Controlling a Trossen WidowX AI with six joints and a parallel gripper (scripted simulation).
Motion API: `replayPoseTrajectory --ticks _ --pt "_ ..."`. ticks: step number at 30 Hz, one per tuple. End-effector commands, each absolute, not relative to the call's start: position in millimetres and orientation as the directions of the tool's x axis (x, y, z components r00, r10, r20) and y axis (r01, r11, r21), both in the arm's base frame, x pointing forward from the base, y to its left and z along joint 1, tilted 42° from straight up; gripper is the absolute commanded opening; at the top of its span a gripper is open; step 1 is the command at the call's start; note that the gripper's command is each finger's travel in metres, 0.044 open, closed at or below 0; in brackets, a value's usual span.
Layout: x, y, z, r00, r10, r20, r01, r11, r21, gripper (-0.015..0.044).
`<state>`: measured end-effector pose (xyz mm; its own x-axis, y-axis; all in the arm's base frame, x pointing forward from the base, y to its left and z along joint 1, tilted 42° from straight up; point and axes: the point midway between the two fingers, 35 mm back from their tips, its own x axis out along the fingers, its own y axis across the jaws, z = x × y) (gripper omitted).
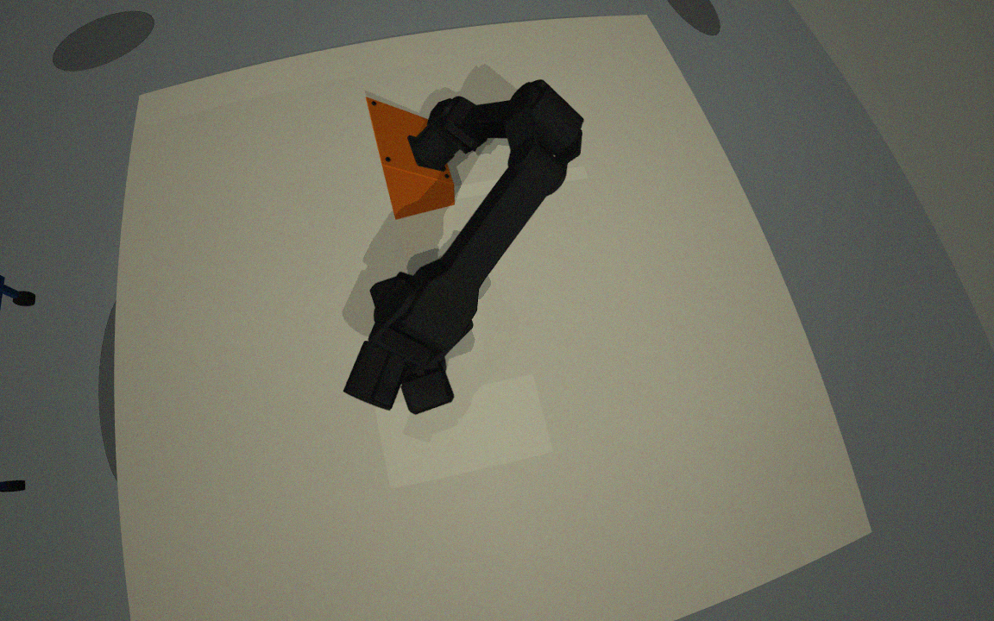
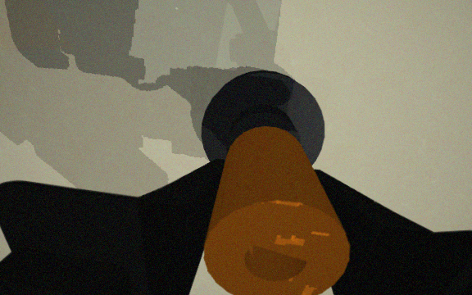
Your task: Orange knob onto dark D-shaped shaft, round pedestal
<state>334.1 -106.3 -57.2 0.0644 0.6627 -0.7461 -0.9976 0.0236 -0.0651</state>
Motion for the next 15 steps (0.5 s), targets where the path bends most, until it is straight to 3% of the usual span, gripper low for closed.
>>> replayPoseTrajectory --ticks 1,5,15 --pt "335.3 -107.8 -55.8 0.067 0.661 -0.748 -0.995 -0.014 -0.101 0.0" --pt "335.3 -107.3 -56.8 0.067 0.661 -0.748 -0.973 -0.122 -0.195 0.0" --pt "334.1 -104.8 -58.9 0.067 0.661 -0.747 -0.971 -0.13 -0.201 0.0"
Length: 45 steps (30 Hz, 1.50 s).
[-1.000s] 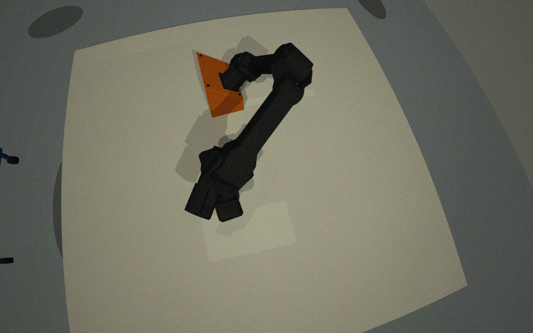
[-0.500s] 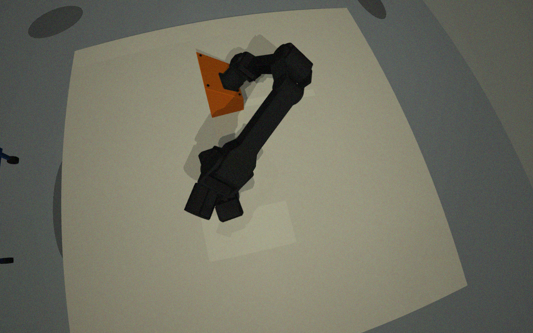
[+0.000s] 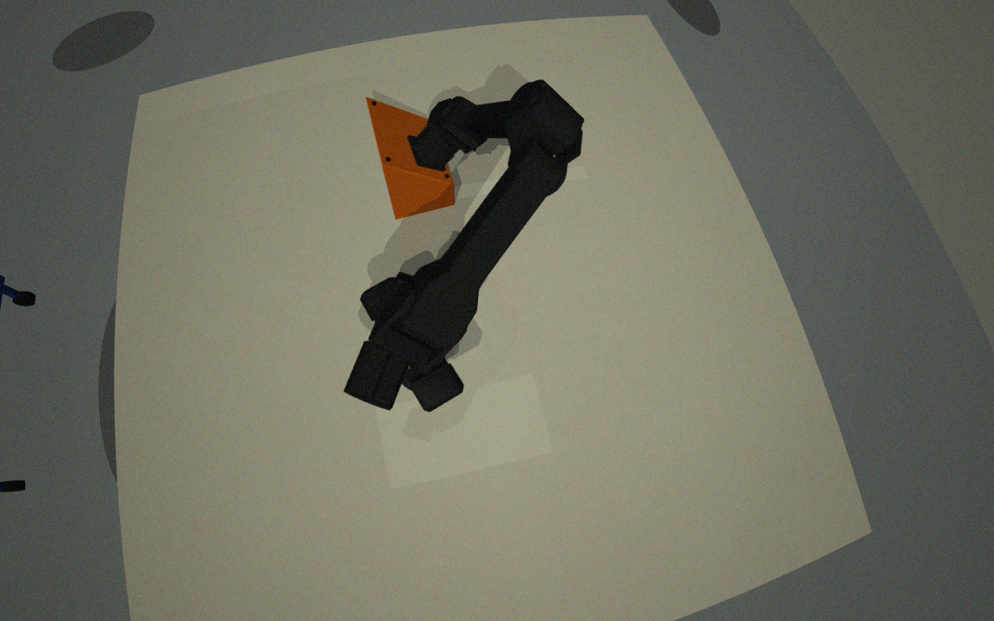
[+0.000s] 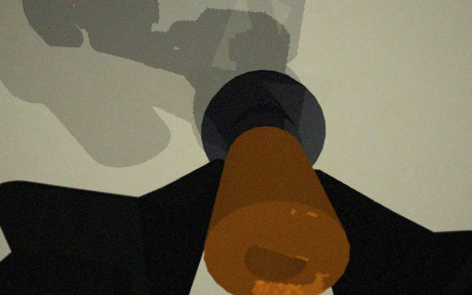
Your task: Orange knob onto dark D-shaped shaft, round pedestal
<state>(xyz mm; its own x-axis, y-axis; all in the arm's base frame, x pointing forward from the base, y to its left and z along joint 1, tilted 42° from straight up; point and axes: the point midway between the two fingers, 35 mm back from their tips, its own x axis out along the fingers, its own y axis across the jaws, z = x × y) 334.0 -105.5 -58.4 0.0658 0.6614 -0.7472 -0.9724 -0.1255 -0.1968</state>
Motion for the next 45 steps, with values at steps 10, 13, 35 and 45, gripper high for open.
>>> replayPoseTrajectory --ticks 10,13,35,45 --pt "335.0 -104.7 -59.3 0.067 0.661 -0.747 -0.971 -0.13 -0.201 0.0" --pt "335.0 -104.7 -59.3 0.067 0.661 -0.747 -0.971 -0.13 -0.201 0.0" --pt "334.1 -104.9 -58.9 0.067 0.661 -0.747 -0.902 -0.281 -0.328 0.0" --pt "334.9 -104.7 -59.3 0.067 0.661 -0.747 -0.902 -0.281 -0.329 0.0"
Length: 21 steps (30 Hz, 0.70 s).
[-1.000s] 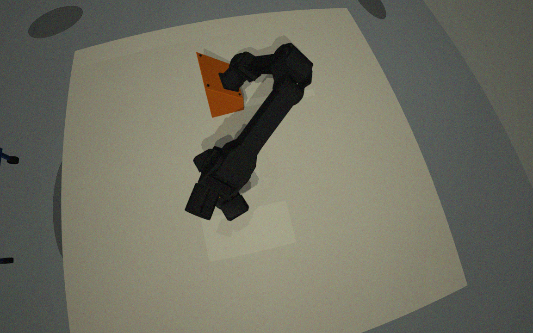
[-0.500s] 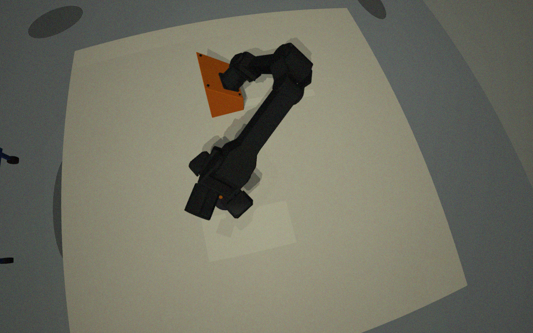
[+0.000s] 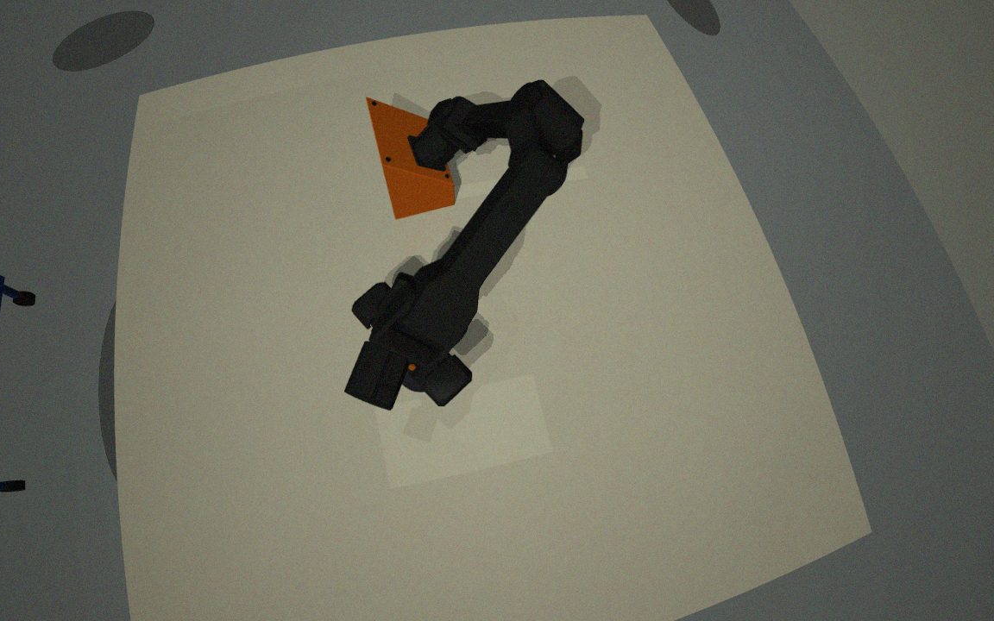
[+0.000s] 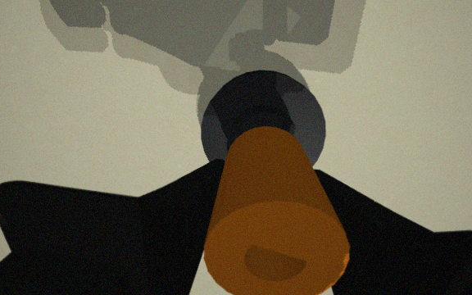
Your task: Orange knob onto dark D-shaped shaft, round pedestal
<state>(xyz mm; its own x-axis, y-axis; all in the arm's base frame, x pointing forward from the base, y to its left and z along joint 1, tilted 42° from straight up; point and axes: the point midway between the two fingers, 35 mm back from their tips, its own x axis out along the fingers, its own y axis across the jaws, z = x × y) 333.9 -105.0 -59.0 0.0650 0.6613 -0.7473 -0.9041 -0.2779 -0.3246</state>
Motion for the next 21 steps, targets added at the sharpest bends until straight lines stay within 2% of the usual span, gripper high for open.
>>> replayPoseTrajectory --ticks 1,10,16,21 --pt "334.9 -104.7 -59.3 0.067 0.661 -0.747 -0.902 -0.281 -0.329 0.0" --pt "335.2 -107.8 -55.9 0.067 0.661 -0.748 -0.898 -0.287 -0.334 0.0" --pt "335.4 -107.3 -56.8 0.067 0.661 -0.748 -0.8 -0.413 -0.436 0.0" --pt "334.1 -105.8 -58.3 0.067 0.661 -0.748 -0.793 -0.419 -0.441 0.0"
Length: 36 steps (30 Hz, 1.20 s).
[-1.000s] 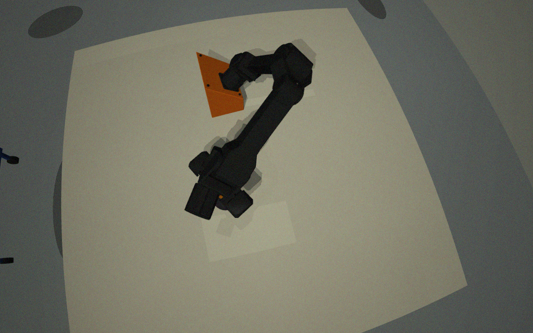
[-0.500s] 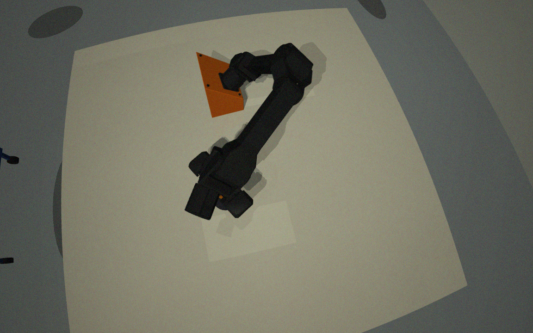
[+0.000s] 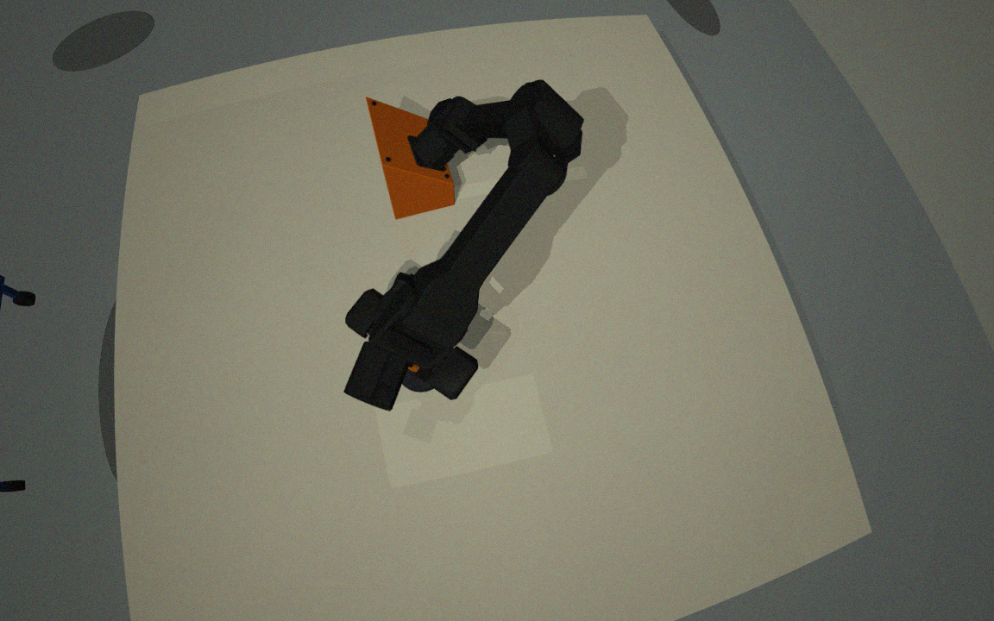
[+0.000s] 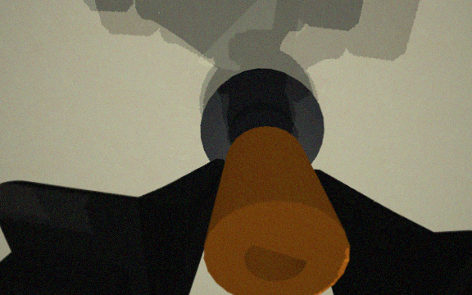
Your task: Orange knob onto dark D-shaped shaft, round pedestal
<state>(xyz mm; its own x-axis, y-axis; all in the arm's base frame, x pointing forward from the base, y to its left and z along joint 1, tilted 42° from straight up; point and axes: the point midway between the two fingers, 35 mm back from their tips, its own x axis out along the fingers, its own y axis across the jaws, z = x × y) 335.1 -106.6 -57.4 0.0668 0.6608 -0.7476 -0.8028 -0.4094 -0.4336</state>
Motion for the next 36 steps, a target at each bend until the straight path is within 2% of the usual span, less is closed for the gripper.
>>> replayPoseTrajectory --ticks 1,25,29,36 --pt "333.8 -105.7 -58.4 0.066 0.661 -0.748 -0.793 -0.419 -0.441 0.0" --pt "335.1 -107.9 -55.9 0.067 0.661 -0.748 -0.808 -0.403 -0.429 0.0" --pt "335.3 -107.8 -56.1 0.067 0.661 -0.748 -0.89 -0.3 -0.344 0.0" --pt "334.5 -106.5 -57.6 0.067 0.661 -0.748 -0.997 0.017 -0.073 0.0"
